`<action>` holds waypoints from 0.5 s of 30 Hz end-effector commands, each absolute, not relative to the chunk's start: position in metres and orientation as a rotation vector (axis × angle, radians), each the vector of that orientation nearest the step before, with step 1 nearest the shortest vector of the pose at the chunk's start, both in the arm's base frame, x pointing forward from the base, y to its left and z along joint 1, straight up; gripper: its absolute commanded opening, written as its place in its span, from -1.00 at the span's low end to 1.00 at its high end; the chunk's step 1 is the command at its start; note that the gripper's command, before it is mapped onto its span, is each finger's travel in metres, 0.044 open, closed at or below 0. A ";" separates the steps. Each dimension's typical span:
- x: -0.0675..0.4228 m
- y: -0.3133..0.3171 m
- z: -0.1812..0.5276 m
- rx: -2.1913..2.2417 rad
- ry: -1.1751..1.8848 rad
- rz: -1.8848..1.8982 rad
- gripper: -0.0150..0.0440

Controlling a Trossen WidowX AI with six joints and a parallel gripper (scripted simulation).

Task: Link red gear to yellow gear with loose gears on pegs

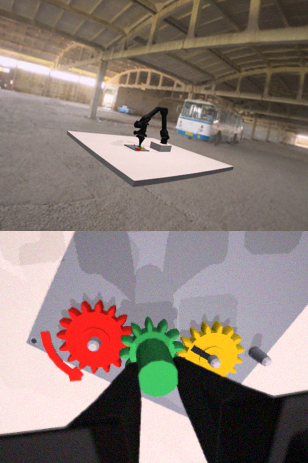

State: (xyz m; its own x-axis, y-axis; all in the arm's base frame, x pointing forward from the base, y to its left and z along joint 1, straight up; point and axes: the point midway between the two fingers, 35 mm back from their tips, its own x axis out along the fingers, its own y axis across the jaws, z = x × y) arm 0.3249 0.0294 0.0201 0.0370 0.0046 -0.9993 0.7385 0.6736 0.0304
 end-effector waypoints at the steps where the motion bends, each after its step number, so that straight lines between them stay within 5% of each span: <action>1: 0.321 0.029 0.006 0.747 1.423 -0.725 -0.49; 15: 0.322 0.029 0.021 0.666 1.449 -0.646 -0.49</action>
State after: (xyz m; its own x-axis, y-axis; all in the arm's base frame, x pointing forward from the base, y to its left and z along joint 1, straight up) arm 0.3226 0.0288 0.0209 0.0311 0.0046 -0.9995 0.7872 0.6161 0.0273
